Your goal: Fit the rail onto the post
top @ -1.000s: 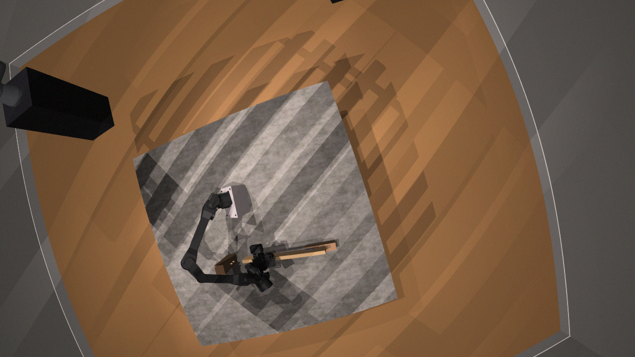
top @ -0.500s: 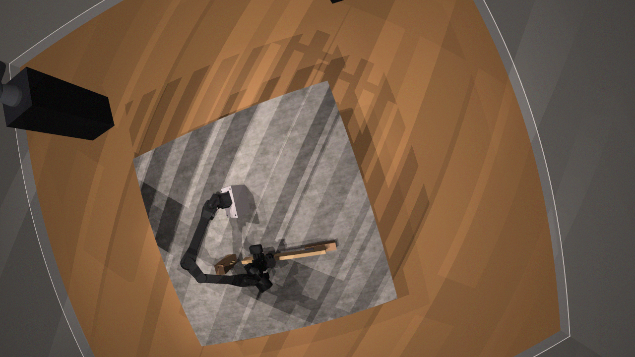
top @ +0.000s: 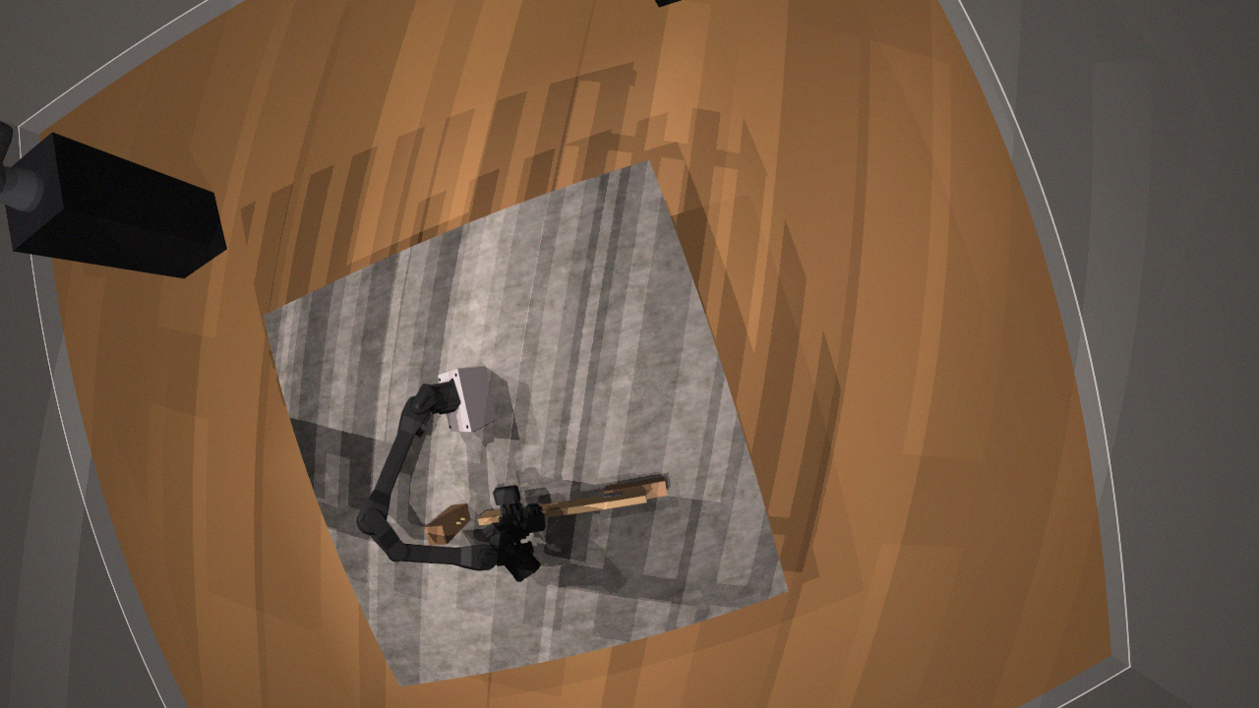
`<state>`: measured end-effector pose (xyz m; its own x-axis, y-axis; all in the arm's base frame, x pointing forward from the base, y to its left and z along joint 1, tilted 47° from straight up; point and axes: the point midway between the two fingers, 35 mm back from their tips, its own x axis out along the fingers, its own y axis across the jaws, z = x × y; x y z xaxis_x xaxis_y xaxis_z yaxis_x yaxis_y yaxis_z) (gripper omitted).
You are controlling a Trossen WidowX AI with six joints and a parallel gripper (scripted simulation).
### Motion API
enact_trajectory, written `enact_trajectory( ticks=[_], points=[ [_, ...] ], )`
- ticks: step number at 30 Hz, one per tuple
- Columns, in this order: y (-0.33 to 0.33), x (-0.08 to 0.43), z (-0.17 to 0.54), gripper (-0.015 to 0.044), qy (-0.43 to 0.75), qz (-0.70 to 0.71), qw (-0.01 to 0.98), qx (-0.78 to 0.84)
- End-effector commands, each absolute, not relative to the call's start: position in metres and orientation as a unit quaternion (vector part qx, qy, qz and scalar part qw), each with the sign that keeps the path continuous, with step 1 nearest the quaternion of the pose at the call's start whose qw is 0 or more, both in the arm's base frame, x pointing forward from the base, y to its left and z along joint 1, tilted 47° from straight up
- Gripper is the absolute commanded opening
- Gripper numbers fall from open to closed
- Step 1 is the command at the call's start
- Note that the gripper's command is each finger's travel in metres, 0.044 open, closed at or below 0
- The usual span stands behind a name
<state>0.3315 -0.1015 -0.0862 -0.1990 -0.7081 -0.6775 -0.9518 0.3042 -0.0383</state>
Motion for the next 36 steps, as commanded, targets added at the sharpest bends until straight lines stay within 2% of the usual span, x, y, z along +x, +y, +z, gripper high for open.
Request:
enact_trajectory(
  ticks=[1, 36],
  points=[
    [-0.0948, 0.3353, -0.0837, 0.0000, 0.743, 0.203, 0.312, -0.556],
    [-0.0949, 0.3340, -0.0842, 0.0000, 0.743, 0.203, 0.312, -0.556]
  ],
)
